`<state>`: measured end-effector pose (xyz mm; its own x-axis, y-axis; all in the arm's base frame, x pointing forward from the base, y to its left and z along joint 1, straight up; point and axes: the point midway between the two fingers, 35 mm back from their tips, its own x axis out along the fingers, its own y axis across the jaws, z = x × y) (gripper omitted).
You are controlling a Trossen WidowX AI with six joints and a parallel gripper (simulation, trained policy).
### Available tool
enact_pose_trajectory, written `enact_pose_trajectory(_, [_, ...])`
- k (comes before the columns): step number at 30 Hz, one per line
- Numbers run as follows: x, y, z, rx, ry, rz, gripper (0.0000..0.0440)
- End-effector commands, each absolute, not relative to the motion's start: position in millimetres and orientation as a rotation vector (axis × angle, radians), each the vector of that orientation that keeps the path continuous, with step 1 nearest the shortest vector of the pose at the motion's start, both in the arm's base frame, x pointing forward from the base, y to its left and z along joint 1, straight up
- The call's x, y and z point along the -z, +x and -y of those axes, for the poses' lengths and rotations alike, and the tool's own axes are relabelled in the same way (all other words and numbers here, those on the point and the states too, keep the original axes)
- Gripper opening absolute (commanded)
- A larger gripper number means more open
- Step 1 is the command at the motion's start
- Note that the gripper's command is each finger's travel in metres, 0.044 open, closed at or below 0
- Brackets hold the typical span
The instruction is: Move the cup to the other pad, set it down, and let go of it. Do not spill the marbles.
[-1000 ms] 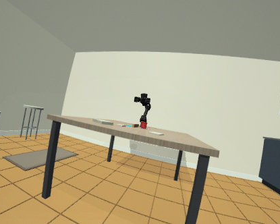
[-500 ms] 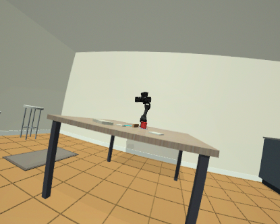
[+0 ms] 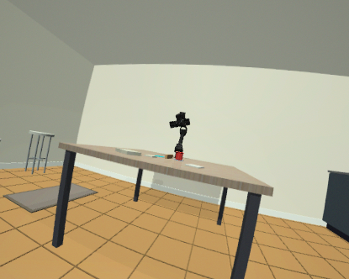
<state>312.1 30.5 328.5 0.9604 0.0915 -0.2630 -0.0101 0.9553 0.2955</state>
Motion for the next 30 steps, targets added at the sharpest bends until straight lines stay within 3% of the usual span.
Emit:
enact_pose_trajectory(1, [-326.9, 313.4, -35.6, -0.051, 0.350, -0.338, 0.0121])
enact_pose_trajectory(30, [-303.3, 307.8, -59.9, 0.102, 0.681, -0.757, 0.0139])
